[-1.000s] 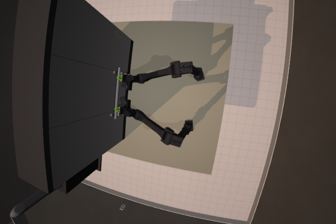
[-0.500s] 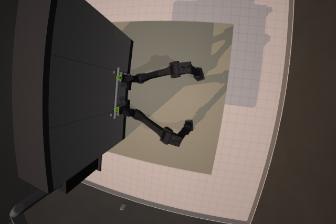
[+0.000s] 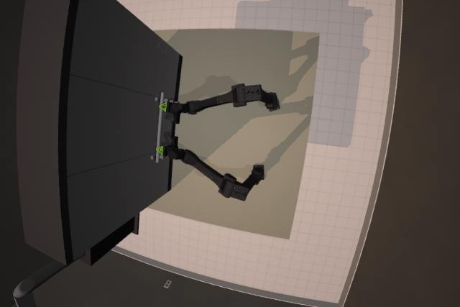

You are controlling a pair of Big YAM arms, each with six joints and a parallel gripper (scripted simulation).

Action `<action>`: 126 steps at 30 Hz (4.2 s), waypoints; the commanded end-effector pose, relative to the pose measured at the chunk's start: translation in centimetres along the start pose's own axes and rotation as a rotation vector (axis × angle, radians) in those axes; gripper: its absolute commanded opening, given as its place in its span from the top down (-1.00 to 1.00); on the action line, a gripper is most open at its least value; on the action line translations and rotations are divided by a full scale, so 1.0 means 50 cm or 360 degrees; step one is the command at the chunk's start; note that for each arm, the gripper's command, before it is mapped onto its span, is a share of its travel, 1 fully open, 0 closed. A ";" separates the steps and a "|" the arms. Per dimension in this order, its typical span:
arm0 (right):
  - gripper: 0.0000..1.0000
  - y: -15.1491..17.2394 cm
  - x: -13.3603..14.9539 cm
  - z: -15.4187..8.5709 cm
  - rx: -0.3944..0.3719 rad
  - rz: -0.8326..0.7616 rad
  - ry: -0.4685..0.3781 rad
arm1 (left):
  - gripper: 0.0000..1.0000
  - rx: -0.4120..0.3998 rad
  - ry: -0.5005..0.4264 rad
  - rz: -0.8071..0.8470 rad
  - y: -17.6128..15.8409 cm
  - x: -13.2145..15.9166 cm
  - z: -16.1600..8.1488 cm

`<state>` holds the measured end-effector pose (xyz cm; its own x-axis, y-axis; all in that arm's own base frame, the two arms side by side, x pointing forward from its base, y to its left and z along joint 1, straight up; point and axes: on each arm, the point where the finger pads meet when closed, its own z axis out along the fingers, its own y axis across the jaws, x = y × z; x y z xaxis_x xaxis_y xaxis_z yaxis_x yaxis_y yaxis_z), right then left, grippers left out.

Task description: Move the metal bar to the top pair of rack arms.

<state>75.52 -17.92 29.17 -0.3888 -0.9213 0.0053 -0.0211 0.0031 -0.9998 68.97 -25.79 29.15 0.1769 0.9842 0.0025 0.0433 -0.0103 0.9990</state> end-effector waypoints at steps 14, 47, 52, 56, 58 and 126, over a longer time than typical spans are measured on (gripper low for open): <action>1.00 -0.095 0.014 0.025 0.0163 0.0038 0.0022 | 1.00 -0.0127 0.0006 -0.0028 0.068 0.004 0.020; 1.00 -0.063 0.013 0.013 0.0163 0.0038 0.0022 | 1.00 -0.0127 0.0006 -0.0028 0.022 0.004 0.010; 1.00 -0.065 0.013 0.013 0.0163 0.0038 0.0022 | 1.00 -0.0127 0.0006 -0.0028 0.020 0.004 0.010; 1.00 -0.067 0.013 0.013 0.0163 0.0038 0.0022 | 1.00 -0.0127 0.0006 -0.0028 0.018 0.004 0.010; 1.00 -0.067 0.013 0.013 0.0163 0.0038 0.0022 | 1.00 -0.0127 0.0006 -0.0028 0.017 0.004 0.010; -0.82 -0.074 0.013 0.013 0.0152 0.0060 0.0024 | -0.82 -0.0148 0.0003 -0.0021 0.018 0.004 0.011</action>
<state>75.76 -18.11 29.00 -0.3939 -0.9192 0.0013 0.0057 -0.0039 -1.0000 69.08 -25.80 28.09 0.1766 0.9843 0.0012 0.0033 -0.0018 1.0000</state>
